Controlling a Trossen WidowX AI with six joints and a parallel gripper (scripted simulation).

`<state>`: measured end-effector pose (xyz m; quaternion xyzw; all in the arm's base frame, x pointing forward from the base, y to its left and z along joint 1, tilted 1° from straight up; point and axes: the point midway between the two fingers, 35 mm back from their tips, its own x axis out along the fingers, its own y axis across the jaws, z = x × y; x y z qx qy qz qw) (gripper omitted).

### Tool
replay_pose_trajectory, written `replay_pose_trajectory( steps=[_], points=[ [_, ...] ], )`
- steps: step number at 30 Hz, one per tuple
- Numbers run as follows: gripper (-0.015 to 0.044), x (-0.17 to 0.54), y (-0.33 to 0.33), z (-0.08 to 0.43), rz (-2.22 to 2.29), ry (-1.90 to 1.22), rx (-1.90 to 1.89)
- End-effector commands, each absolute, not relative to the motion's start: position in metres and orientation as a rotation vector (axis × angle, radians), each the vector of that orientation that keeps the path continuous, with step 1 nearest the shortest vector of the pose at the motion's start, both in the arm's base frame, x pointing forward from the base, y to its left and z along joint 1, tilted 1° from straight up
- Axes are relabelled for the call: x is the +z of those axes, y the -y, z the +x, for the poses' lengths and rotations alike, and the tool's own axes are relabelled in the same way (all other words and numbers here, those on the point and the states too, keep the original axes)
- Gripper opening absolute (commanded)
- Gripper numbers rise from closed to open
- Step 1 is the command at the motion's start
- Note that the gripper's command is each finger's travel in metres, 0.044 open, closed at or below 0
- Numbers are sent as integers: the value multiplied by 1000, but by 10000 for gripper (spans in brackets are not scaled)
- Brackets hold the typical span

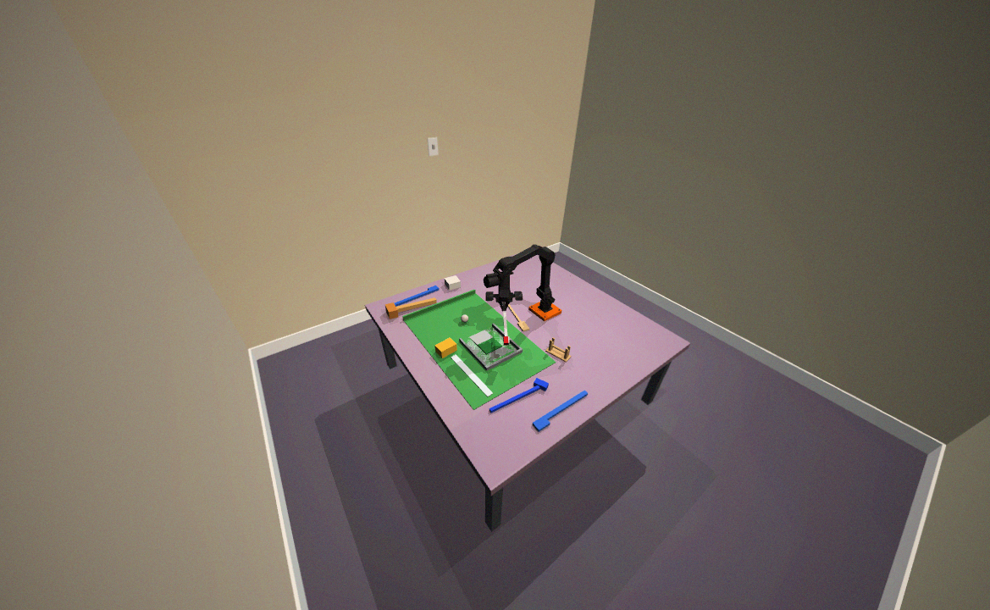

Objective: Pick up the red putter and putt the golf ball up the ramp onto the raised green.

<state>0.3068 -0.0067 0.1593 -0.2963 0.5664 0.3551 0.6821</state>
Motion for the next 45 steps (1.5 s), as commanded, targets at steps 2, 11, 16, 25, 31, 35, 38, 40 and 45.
replay_pose_trajectory(
  steps=[2, 11, 16, 25, 31, 35, 38, 40, 45],
  points=[
    [0, 163, 34, 309, -585, -1305, 689],
    [0, 164, 89, 306, -454, -1377, 518],
    [0, 165, 119, 300, -379, -1412, 423],
    [0, 167, 173, 281, -240, -1468, 253],
    [0, 168, 206, 263, -145, -1499, 140],
    [0, 168, 228, 249, -80, -1518, 65],
    [0, 169, 243, 237, -31, -1530, 9],
    [0, 169, 250, 232, -10, -1535, -16],
    [0, 165, 251, 232, -7, -1536, -19]
  ],
)
